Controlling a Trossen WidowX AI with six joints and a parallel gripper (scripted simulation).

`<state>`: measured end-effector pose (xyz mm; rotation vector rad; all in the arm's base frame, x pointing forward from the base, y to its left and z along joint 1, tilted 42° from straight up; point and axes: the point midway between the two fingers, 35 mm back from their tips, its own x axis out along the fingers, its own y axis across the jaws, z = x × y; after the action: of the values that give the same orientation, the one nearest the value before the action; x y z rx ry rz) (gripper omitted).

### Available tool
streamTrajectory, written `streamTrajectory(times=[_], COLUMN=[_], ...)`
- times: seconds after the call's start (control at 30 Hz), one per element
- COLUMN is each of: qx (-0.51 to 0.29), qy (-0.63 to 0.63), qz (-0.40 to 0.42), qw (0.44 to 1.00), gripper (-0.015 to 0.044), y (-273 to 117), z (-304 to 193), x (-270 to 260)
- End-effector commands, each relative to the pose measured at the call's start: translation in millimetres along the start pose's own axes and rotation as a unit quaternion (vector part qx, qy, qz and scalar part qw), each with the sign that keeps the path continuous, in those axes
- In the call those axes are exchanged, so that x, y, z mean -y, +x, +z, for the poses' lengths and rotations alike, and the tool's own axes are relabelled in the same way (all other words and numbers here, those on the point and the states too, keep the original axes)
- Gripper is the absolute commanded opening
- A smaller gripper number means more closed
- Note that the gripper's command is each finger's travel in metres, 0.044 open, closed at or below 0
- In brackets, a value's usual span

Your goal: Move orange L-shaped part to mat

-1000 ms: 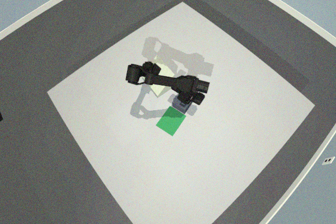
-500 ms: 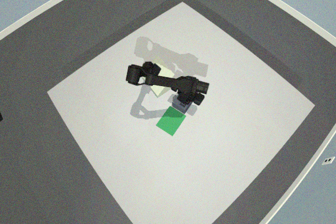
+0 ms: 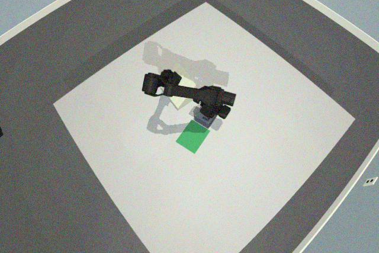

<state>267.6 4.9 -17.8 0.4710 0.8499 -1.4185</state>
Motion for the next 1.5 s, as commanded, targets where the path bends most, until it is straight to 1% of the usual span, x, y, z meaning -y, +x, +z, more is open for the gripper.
streamTrajectory(times=[0.0,1.47], qx=[0.000,0.000], qy=[0.001,-0.002], qz=[0.000,-0.002], qw=[1.000,1.000], gripper=[0.0000,0.0000], y=[-2.4,-70.4], z=[0.1,-0.5], x=[-0.1,0.6])
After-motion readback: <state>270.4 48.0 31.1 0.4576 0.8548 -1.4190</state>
